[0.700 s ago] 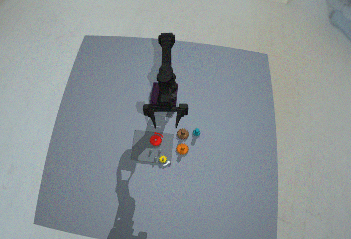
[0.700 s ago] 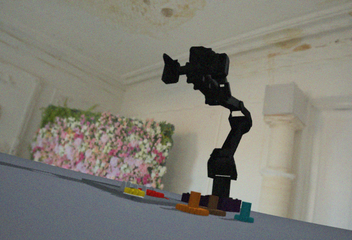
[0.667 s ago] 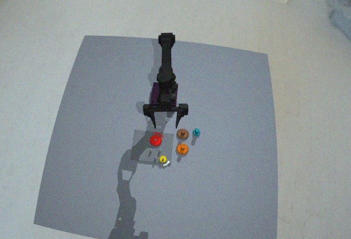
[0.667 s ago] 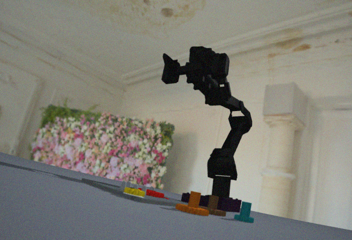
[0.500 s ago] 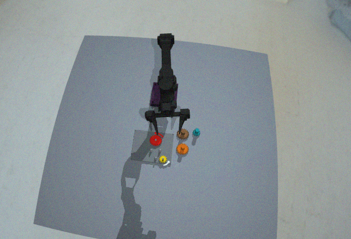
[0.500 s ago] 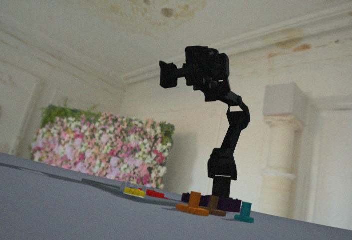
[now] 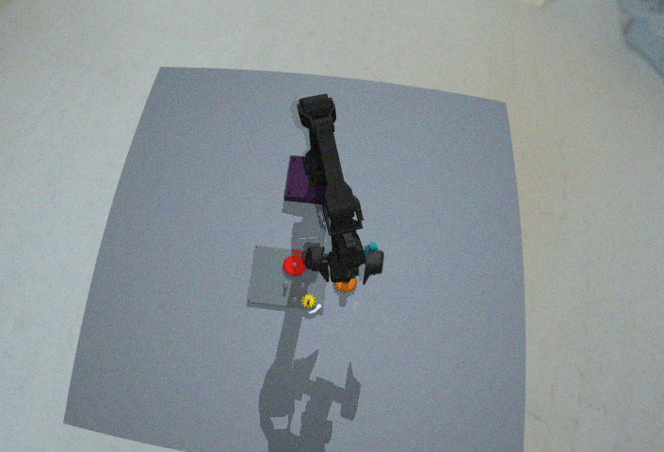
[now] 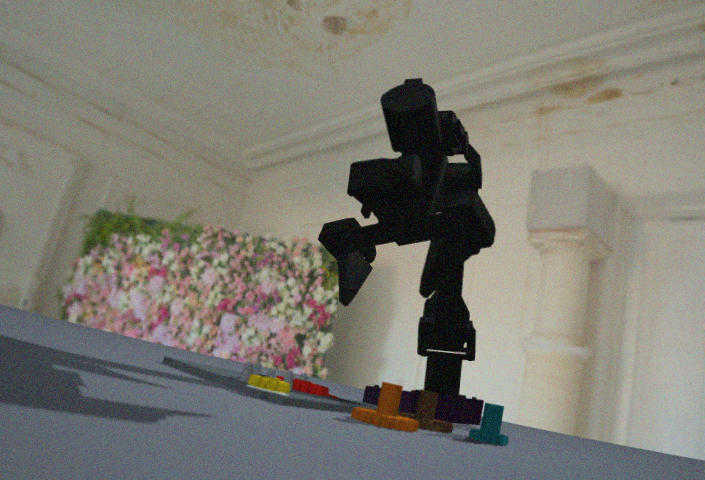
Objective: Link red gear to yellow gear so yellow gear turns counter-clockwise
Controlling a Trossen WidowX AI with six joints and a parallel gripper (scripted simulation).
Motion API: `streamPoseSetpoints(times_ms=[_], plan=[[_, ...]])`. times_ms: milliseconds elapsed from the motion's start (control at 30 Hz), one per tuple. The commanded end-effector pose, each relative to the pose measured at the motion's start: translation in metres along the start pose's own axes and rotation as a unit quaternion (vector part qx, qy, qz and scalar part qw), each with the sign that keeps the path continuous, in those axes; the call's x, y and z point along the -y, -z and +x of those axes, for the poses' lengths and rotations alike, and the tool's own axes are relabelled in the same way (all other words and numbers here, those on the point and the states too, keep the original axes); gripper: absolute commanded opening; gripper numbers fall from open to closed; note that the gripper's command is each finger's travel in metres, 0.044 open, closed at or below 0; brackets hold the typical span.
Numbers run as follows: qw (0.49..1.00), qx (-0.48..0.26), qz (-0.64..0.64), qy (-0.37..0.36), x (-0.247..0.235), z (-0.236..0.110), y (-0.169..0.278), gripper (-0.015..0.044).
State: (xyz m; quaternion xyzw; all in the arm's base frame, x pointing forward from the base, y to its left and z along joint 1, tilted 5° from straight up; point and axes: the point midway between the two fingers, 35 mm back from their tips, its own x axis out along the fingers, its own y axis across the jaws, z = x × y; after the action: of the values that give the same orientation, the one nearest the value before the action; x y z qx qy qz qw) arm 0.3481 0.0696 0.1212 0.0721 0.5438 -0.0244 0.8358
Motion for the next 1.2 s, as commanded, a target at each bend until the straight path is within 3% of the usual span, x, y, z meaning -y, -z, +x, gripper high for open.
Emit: streamPoseSetpoints(times_ms=[0,1167], plan=[[0.986,-0.153,0.006,0.071,-0.007,0.027,0.038,0.0440],[0.981,-0.173,0.006,0.083,0.005,0.068,0.059,0.0440]])
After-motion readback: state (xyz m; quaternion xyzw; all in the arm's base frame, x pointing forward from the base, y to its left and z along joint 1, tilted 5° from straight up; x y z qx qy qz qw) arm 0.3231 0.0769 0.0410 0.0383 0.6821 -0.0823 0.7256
